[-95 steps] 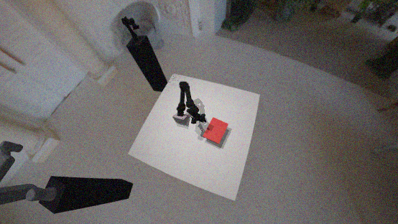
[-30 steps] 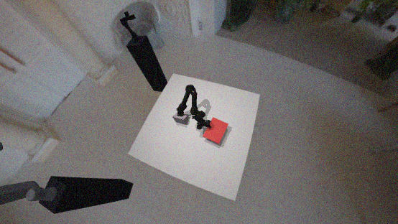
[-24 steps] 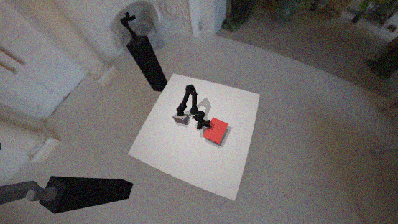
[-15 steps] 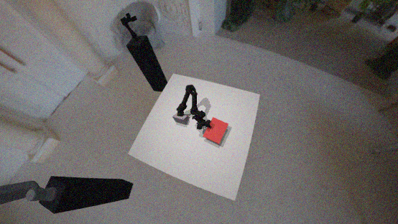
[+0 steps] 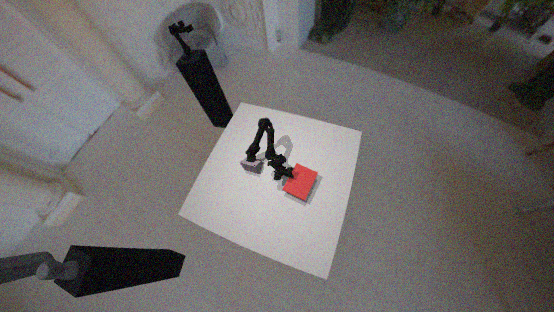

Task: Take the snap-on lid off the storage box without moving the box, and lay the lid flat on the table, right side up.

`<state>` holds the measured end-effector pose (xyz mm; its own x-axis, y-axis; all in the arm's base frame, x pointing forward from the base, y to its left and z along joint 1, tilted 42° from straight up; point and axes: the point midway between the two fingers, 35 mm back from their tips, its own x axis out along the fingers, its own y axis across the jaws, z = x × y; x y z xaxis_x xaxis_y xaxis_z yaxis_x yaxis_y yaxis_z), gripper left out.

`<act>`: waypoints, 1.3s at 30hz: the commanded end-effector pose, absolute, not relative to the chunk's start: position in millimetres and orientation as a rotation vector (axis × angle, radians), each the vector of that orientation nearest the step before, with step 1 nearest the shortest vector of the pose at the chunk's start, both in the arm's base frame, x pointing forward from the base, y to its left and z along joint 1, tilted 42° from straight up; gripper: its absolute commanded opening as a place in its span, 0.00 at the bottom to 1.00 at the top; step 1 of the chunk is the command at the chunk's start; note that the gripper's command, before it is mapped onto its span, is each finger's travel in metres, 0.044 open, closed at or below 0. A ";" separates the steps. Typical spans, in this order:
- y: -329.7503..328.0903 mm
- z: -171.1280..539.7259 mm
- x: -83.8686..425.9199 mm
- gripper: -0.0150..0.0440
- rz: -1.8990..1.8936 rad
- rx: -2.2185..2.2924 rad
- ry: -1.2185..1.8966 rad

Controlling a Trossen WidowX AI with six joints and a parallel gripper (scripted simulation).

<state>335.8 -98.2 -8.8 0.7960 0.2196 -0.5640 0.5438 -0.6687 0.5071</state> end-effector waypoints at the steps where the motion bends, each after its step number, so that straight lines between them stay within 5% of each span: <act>1: -99.6 -7.6 335.5 0.25 -0.608 2.291 0.561; 39: -104.1 -1.6 333.3 0.25 -0.608 2.291 0.561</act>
<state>333.5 -103.2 -2.6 0.7963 0.2188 -0.5639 0.5428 -0.6700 0.5065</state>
